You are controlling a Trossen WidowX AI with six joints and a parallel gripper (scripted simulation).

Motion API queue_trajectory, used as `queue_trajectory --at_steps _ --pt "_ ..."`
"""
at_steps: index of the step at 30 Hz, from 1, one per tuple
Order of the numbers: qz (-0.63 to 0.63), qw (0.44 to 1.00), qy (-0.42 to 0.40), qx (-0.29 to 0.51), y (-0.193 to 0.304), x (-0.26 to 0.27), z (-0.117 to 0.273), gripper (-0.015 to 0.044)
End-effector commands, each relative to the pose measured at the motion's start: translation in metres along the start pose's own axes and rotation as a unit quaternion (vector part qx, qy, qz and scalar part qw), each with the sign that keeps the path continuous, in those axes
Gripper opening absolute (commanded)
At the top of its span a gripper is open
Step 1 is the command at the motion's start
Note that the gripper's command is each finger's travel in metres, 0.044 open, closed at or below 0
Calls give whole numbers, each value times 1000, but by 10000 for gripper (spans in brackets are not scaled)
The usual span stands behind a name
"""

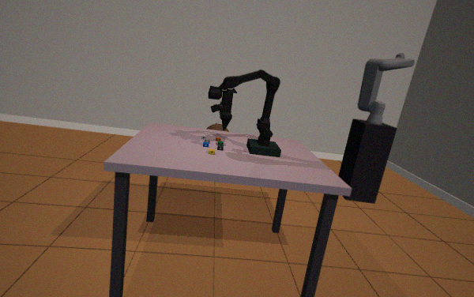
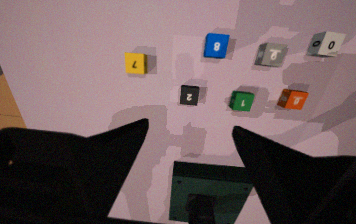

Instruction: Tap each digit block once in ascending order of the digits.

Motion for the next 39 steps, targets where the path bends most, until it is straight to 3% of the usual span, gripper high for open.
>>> queue_trajectory --at_steps 1,17,24,39 --pt "-7 1000 -1 -2 0 5 1 400" --pt "-7 1000 -2 -2 -1 7 1 400" --pt "-7 1000 -5 -3 -17 96 3 400" --pt "-7 1000 -5 -3 -17 99 3 400"
Point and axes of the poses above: the point midway between the two fingers, 35 mm back from their tips, its own z axis back along the fingers, its own x axis across the jaws, y = z × x, the point moved 1 cm from there along z, back along the fingers, and after that the axes turned 14 degrees about -z, right-handed, at the moved point
